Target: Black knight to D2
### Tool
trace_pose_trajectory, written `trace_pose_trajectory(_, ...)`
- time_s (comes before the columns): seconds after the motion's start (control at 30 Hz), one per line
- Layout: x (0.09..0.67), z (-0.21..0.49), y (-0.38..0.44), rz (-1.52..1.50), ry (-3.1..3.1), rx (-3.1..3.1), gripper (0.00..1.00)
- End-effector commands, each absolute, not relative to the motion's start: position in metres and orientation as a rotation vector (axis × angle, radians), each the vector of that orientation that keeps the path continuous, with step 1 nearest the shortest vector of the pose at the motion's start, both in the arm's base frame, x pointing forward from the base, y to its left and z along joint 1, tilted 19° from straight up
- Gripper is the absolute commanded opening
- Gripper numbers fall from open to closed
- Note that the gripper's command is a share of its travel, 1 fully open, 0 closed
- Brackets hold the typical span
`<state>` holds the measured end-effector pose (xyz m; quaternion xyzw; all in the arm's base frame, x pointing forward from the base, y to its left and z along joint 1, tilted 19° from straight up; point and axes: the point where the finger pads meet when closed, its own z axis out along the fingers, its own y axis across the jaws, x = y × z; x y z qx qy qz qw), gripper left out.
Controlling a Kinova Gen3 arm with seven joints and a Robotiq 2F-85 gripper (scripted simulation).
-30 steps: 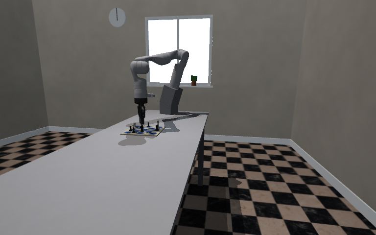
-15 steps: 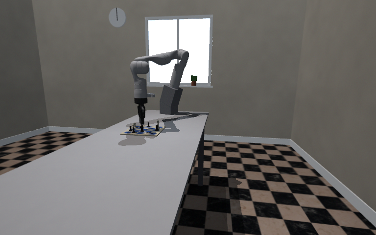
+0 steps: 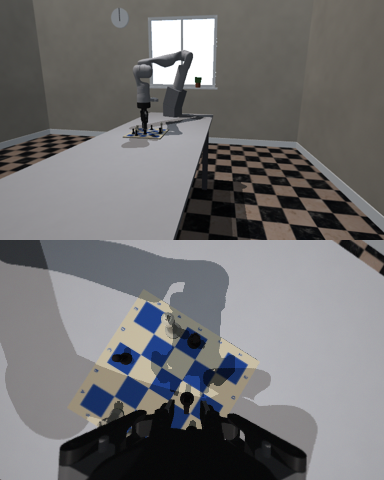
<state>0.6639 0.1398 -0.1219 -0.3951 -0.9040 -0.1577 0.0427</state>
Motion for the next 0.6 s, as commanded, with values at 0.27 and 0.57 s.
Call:
trace_pose_trajectory(0.27,0.664,-0.139,0.146,-0.481,-2.763,-1.208,0.37)
trace_pose_trajectory(0.57,0.664,-0.140,0.147,-0.481,-2.763,-1.208,0.37)
